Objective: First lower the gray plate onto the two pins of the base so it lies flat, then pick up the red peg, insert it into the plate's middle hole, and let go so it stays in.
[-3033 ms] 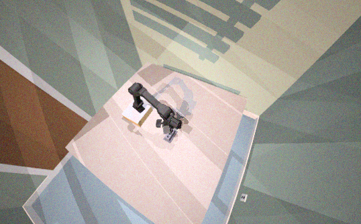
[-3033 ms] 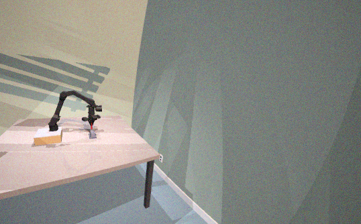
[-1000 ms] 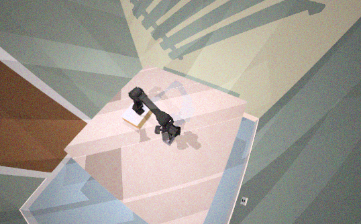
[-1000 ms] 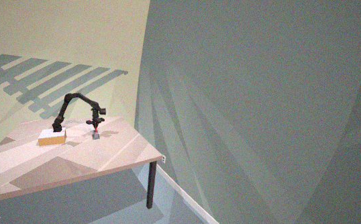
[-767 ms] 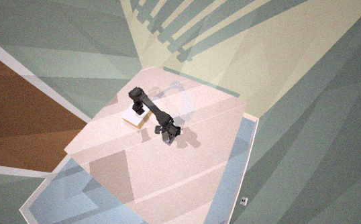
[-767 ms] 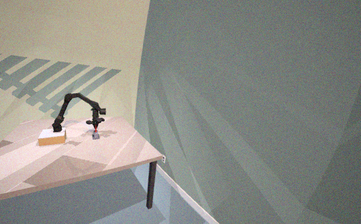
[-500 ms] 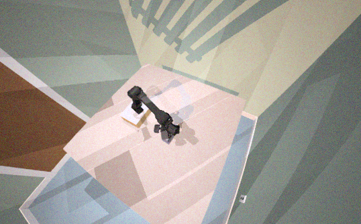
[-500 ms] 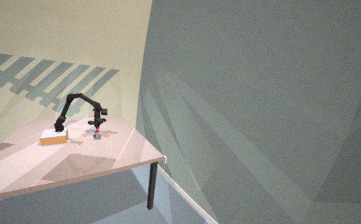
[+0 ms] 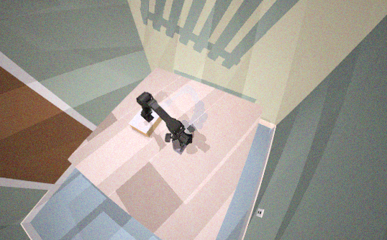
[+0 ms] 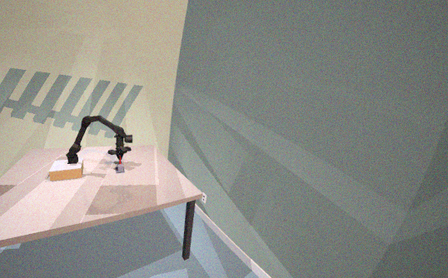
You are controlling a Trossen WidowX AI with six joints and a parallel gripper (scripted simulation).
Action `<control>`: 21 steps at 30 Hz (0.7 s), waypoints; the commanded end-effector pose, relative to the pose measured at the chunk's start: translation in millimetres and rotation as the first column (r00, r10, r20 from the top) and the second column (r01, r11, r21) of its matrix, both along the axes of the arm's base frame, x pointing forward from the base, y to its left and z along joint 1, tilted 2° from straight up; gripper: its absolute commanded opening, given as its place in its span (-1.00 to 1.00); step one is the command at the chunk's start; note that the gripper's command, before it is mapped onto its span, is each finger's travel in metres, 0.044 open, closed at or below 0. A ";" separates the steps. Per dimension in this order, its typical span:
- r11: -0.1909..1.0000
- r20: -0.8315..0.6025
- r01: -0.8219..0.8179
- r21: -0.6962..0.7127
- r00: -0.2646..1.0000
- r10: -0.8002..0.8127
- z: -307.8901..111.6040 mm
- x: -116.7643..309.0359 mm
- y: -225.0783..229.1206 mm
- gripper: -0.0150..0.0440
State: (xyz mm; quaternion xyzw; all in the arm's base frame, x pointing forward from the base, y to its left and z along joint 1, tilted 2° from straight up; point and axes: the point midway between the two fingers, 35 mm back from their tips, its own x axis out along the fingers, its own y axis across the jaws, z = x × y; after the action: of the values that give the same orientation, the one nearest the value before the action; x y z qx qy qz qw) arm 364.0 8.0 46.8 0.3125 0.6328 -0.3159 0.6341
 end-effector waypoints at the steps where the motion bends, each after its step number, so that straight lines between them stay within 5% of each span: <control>1: 1.000 0.000 0.000 0.000 1.000 0.000 0.1 0.1 0.0 -0.49; 6: 1.000 0.000 0.000 0.000 1.000 0.000 0.1 0.1 0.0 -0.49; 12: 1.000 0.000 0.000 0.000 1.000 0.000 0.1 0.1 0.0 0.02; 21: 1.000 0.000 0.000 0.000 1.000 0.000 0.1 0.1 0.0 0.02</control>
State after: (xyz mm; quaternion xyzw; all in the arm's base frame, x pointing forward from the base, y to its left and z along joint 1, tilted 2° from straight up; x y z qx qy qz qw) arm 364.0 8.0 46.9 0.3126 0.6328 -0.3158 0.6341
